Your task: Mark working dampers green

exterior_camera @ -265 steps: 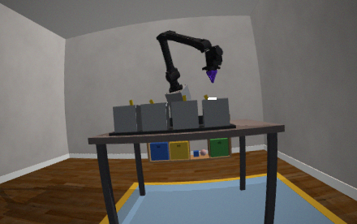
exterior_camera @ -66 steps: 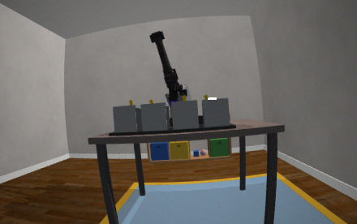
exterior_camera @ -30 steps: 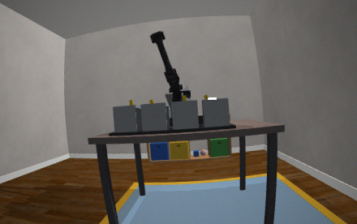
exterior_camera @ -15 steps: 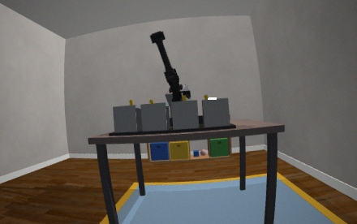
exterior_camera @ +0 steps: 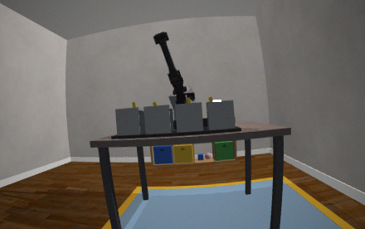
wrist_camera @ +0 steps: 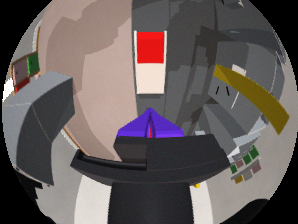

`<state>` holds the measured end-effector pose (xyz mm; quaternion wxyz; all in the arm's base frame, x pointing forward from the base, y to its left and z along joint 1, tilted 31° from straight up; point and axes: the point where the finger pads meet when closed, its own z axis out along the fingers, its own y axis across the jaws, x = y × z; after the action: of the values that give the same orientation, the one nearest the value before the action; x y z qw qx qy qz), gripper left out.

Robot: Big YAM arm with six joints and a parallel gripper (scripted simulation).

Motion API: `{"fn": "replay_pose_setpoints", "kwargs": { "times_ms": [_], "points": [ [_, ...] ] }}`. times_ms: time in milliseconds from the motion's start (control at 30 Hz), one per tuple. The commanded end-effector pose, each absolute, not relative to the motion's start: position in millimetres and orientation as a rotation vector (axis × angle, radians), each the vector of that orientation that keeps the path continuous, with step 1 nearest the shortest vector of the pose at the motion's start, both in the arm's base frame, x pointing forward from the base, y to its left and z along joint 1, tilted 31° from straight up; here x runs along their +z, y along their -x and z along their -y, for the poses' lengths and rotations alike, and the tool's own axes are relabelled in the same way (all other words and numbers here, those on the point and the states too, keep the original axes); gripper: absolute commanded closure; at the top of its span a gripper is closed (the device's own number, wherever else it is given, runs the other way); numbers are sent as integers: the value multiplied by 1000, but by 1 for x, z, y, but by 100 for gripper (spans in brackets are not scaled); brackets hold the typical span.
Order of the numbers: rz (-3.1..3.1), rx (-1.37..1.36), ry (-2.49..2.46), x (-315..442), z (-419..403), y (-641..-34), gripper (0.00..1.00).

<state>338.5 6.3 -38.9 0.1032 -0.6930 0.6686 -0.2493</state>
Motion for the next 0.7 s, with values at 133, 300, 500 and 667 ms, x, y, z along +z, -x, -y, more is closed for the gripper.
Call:
{"fn": "replay_pose_setpoints", "kwargs": {
  "times_ms": [133,300,500,667],
  "points": [
    [-1985,-737,2035,-42,-6,-340,100],
    [-1984,-739,2031,-41,-5,-342,100],
    [-1985,-742,2027,-41,-5,-344,100],
    [-1989,-742,2026,-43,-2,-345,100]
  ]
}}
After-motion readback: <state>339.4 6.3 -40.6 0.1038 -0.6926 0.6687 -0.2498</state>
